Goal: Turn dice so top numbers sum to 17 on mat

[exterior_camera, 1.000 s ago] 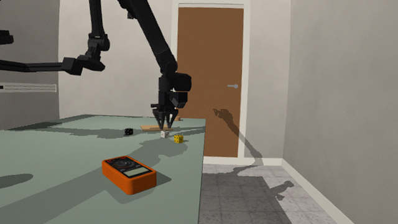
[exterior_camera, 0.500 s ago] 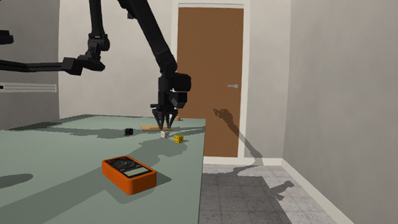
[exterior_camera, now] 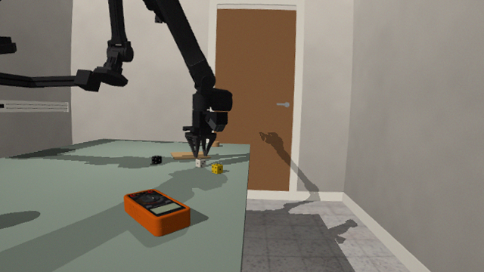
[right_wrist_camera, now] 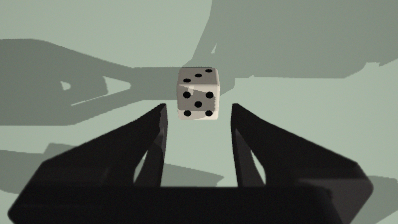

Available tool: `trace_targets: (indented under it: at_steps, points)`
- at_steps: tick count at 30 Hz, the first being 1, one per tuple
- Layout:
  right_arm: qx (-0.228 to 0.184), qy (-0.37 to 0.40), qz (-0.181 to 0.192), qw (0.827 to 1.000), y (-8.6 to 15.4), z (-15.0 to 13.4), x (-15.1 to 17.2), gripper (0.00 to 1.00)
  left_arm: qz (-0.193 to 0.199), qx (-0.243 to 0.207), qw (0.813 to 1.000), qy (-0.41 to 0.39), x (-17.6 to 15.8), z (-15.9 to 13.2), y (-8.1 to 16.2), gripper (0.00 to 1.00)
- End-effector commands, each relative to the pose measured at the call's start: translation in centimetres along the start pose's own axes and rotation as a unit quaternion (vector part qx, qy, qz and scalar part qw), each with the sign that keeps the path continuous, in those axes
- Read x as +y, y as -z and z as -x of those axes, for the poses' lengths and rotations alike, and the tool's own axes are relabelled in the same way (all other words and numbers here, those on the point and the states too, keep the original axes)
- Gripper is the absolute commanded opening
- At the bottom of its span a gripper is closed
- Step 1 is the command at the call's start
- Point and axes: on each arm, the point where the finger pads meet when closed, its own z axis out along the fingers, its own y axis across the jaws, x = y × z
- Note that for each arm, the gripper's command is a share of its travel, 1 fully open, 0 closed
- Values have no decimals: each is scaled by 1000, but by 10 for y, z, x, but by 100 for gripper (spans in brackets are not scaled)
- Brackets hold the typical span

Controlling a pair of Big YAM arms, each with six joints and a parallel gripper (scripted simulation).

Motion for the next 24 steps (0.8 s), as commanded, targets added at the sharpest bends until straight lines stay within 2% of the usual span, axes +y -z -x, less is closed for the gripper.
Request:
trace_targets:
  at_steps: [1,4,24]
  points:
    - [-3,-2,7,1000,-5,7,5,39,5,-30,1000,3,4,25,11,100]
    - [-6,-6,14,1000,-8,13,13,39,5,-30,1000,3,4,25,11,100]
    - [-6,-4,12,1000,-35,11,11,39,5,-30,1000,3,4,25,11,100]
